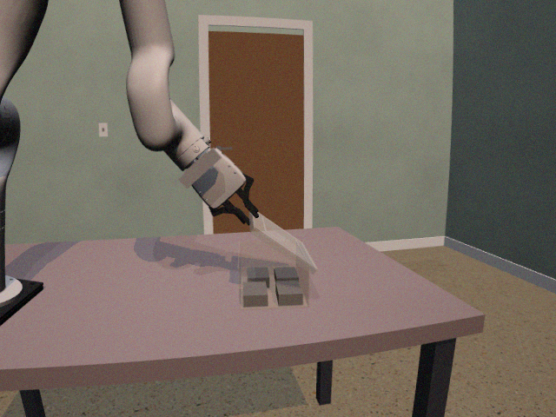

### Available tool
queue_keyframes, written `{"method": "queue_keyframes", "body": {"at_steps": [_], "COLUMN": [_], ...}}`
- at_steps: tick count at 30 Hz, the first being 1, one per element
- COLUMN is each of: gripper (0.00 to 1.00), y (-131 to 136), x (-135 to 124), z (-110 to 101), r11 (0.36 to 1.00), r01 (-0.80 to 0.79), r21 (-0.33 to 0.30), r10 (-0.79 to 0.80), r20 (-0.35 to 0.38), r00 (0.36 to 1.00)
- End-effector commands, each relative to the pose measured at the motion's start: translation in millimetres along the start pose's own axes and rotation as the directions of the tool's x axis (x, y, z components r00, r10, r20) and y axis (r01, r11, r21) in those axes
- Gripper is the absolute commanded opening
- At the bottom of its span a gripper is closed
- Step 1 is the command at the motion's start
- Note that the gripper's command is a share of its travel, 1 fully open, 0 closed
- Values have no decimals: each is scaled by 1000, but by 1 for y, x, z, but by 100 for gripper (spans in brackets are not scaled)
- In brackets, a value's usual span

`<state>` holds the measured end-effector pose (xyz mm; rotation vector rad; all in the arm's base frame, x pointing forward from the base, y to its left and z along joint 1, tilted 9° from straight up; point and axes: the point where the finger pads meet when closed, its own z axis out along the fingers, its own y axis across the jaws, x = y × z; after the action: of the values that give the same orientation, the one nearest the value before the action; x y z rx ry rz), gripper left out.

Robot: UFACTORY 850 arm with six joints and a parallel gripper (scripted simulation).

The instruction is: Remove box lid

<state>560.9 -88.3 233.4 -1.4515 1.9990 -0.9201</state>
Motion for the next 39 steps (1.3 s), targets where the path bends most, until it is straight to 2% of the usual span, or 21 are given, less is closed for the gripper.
{"method": "queue_keyframes", "body": {"at_steps": [1,11,21,28,39], "gripper": [0,0,0,0,0], "y": [-4,-25,-31,-53,-57], "x": [0,0,0,0,0], "z": [-1,-6,-7,-8,-8], "r11": [1000,1000,1000,1000,1000], "r01": [0,0,0,0,0], "r21": [2,2,2,2,2], "r10": [0,0,0,0,0], "r20": [0,0,0,0,0], "r00": [1000,1000,1000,1000,1000]}}
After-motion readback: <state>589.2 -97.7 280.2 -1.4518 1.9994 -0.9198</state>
